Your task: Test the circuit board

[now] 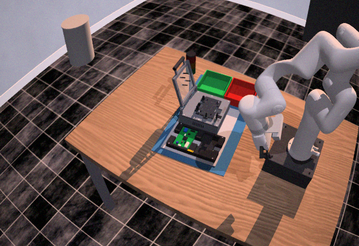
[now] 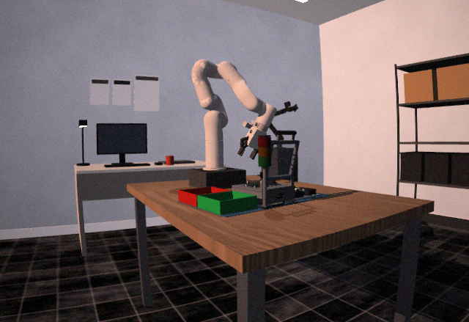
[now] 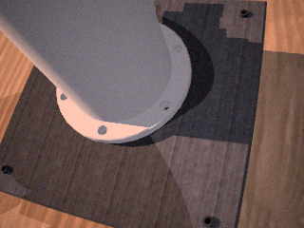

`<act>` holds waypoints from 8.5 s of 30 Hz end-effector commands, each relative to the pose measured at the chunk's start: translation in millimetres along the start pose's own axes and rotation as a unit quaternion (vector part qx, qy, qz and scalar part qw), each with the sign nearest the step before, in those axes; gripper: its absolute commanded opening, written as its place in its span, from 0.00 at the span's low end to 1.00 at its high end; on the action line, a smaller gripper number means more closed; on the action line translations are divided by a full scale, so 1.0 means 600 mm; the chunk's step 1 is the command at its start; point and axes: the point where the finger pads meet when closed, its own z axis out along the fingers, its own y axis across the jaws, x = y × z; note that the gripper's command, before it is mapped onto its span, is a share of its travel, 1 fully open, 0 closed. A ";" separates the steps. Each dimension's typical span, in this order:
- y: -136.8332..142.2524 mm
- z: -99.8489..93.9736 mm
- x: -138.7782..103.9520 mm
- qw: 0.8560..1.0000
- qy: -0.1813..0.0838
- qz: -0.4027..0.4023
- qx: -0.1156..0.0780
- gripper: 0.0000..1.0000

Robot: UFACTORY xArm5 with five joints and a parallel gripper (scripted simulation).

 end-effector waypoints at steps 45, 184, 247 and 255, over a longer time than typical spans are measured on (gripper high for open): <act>-0.023 -0.262 -0.236 0.905 -0.054 0.404 -0.124 1.00; -0.065 -0.068 -0.619 0.659 -0.052 0.711 -0.240 1.00; -0.053 -0.023 -0.640 0.659 -0.052 0.711 -0.240 0.95; -0.053 -0.023 -0.640 0.659 -0.052 0.711 -0.240 0.95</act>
